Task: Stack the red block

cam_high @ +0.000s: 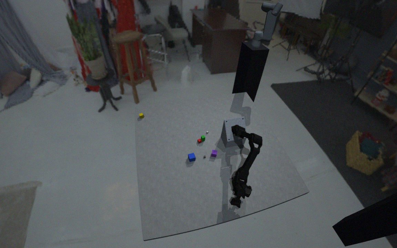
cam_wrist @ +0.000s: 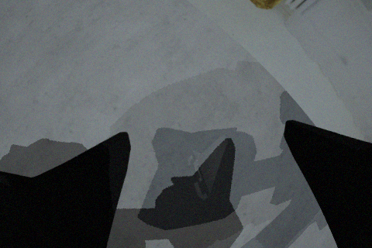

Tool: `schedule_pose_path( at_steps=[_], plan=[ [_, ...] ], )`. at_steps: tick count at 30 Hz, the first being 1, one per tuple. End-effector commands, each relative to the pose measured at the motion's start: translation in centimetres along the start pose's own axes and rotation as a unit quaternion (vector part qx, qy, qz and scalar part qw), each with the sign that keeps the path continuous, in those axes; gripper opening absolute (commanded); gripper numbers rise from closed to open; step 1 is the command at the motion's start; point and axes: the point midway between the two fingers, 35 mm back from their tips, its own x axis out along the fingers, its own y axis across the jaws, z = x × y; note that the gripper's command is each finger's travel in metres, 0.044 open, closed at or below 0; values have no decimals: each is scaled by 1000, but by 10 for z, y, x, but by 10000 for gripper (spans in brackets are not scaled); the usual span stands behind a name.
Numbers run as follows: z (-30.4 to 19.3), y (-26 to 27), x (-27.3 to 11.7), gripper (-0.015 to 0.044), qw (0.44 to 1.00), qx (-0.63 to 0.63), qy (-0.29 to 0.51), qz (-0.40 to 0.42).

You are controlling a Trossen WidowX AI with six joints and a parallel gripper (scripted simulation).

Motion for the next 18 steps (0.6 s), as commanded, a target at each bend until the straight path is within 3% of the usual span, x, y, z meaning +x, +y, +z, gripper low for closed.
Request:
schedule_pose_path(
  at_steps=[1,18],
  plan=[
    [-45,-6,-14,440,998,49,50,-10],
    [-214,-1,-119,440,934,271,224,-69]
  ],
)
